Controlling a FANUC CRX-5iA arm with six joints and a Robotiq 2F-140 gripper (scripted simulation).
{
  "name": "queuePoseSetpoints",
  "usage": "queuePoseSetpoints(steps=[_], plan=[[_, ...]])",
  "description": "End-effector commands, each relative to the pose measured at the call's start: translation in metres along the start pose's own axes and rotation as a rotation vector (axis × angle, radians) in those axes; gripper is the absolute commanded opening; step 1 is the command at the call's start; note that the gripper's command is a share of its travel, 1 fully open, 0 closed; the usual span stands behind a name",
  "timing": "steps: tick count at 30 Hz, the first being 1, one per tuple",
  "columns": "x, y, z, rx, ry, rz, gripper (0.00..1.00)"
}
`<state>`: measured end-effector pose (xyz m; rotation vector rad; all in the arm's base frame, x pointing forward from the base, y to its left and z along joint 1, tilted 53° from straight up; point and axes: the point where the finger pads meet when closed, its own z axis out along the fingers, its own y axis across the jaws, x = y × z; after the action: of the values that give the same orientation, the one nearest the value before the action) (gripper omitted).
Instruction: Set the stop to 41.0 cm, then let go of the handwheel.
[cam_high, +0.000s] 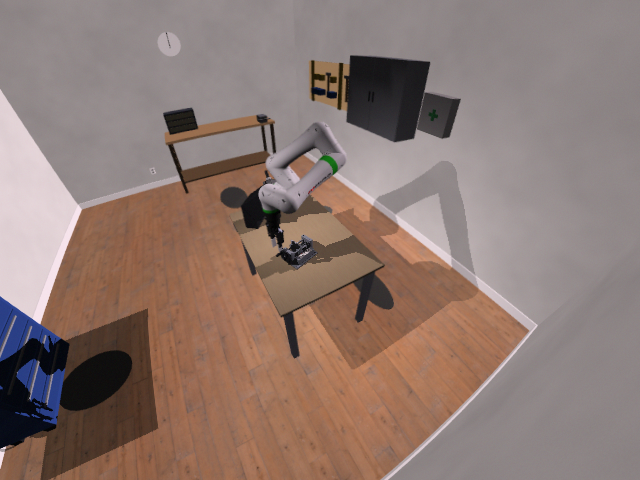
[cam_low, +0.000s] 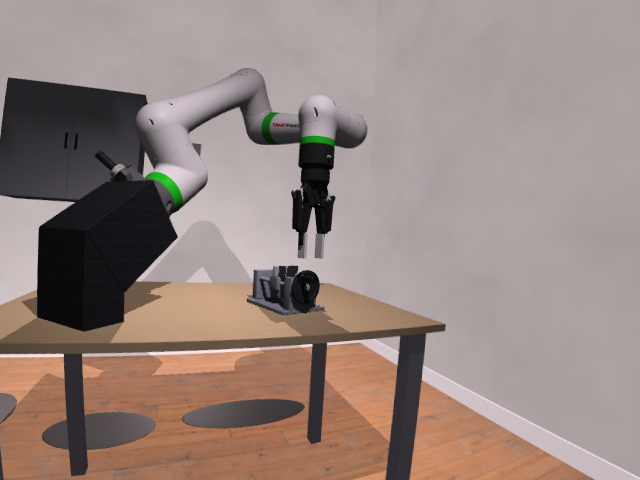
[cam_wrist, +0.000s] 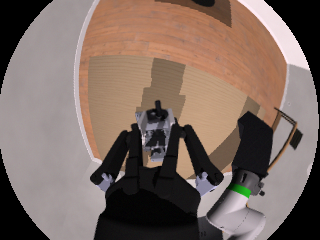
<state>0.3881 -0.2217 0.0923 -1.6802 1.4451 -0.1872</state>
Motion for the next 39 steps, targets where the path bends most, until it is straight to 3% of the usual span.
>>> queuePoseSetpoints(steps=[1,9,29,39], plan=[[0.0,0.0,0.0,0.0,0.0,0.0,0.33],[0.0,0.0,0.008,0.0,0.0,0.0,0.33],[0.0,0.0,0.064,0.0,0.0,0.0,0.33],[0.0,0.0,0.07,0.0,0.0,0.0,0.33]])
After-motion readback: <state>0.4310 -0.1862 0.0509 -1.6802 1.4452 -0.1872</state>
